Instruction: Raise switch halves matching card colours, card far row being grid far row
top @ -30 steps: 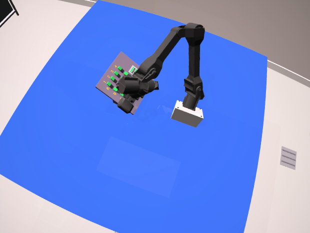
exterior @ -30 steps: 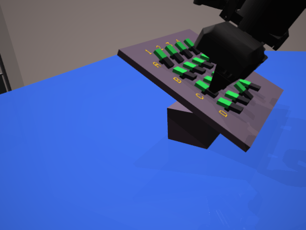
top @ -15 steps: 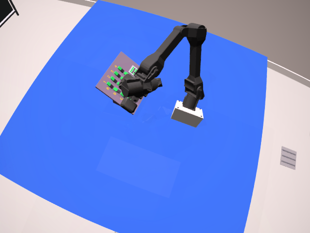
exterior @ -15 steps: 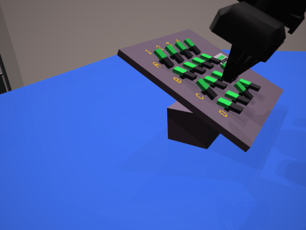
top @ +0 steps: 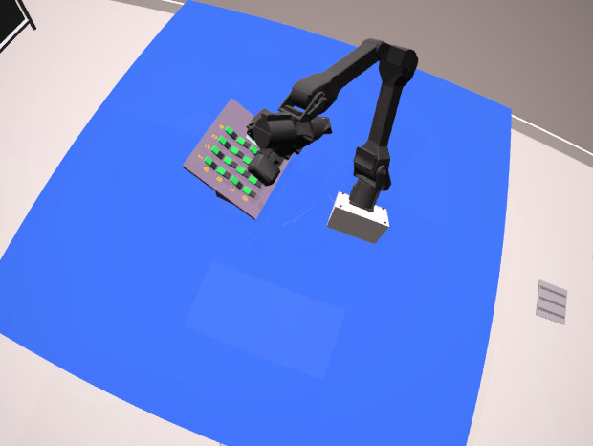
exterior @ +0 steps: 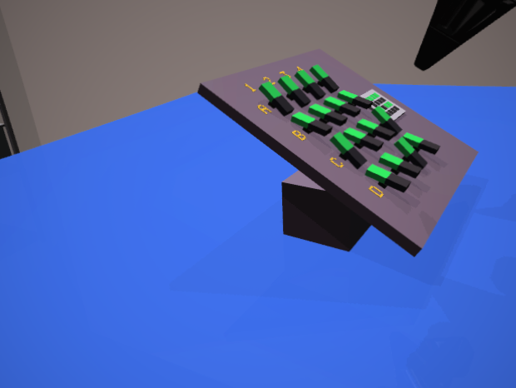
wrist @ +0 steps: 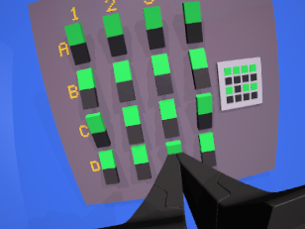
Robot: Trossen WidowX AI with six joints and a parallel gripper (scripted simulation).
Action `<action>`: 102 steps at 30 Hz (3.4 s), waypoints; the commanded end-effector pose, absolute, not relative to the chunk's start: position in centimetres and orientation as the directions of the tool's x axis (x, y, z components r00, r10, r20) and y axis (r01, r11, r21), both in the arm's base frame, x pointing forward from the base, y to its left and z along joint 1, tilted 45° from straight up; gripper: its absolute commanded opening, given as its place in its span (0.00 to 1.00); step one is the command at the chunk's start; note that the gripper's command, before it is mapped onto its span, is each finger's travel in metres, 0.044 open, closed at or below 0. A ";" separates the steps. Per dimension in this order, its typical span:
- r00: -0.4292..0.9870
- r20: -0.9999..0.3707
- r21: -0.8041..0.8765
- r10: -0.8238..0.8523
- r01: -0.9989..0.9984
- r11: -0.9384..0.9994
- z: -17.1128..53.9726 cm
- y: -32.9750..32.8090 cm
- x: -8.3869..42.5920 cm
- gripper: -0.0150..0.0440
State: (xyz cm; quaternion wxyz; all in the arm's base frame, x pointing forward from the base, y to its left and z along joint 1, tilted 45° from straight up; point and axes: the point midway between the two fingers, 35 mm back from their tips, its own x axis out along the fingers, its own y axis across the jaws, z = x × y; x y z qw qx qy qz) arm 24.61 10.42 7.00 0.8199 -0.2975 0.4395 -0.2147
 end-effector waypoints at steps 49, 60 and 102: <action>0.539 -0.575 -0.696 -0.616 0.073 0.714 3.5 5.9 27.2 0.25; 0.539 -0.575 -0.696 -0.616 0.073 0.714 3.5 5.9 27.2 0.25; 0.539 -0.575 -0.697 -0.616 0.073 0.714 3.2 5.6 27.5 0.25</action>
